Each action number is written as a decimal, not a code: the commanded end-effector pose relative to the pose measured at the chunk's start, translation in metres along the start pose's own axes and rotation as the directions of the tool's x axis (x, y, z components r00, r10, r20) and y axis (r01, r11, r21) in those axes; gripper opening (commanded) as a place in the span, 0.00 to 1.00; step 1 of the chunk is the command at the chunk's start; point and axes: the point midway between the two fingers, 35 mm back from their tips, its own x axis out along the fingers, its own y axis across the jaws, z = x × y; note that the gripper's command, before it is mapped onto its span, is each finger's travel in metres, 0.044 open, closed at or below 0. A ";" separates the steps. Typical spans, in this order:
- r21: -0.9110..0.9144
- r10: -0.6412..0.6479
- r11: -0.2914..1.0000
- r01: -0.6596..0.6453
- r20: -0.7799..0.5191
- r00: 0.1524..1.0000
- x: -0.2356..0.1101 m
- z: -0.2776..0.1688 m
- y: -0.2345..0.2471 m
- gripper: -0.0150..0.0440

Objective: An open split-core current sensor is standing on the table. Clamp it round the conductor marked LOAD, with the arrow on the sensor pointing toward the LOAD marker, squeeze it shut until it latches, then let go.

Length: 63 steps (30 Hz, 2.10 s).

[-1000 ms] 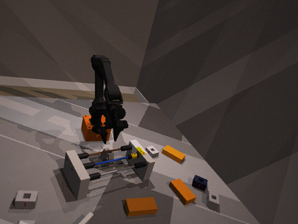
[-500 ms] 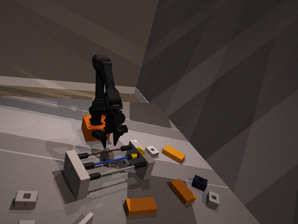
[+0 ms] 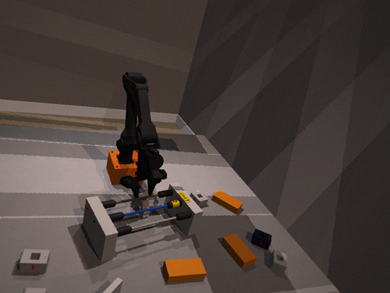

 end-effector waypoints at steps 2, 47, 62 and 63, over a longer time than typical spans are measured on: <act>0.000 0.000 1.000 0.000 0.000 1.000 0.001 0.000 0.000 0.73; -0.001 0.003 1.000 -0.003 -0.003 1.000 -0.013 -0.041 0.006 0.25; 0.003 0.000 1.000 0.000 -0.008 1.000 -0.013 -0.051 0.008 0.48; 0.003 0.000 1.000 0.000 -0.008 1.000 -0.013 -0.051 0.008 0.52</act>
